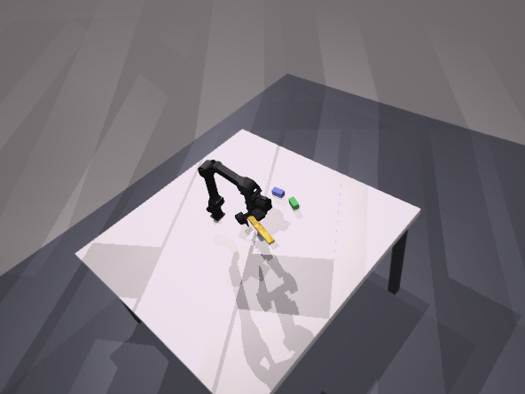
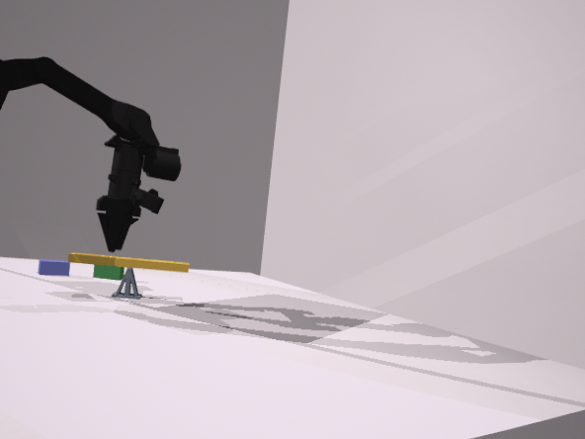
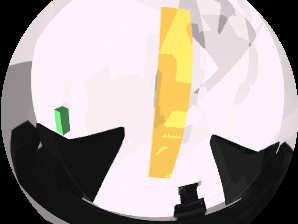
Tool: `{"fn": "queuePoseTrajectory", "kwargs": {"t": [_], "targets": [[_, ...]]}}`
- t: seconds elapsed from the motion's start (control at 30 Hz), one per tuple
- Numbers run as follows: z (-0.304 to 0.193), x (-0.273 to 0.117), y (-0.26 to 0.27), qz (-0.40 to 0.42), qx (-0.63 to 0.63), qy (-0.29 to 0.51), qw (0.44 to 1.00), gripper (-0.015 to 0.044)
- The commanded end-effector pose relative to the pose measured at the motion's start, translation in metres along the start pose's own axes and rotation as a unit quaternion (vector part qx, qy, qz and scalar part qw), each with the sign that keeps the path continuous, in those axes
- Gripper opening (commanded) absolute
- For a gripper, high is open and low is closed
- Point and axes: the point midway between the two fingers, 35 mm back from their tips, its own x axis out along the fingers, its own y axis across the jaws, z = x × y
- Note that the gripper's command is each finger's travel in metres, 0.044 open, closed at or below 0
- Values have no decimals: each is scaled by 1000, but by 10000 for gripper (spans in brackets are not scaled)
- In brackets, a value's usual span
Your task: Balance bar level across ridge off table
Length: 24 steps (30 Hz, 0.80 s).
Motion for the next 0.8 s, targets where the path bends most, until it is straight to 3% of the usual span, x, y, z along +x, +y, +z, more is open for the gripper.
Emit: {"fn": "queuePoseTrajectory", "kwargs": {"t": [0.0, 0.17, 0.77], "targets": [[4, -39, 2, 4, 0, -9, 1000, 440], [-1, -77, 0, 5, 0, -9, 1000, 440], [-1, -77, 0, 5, 0, -9, 1000, 440]]}}
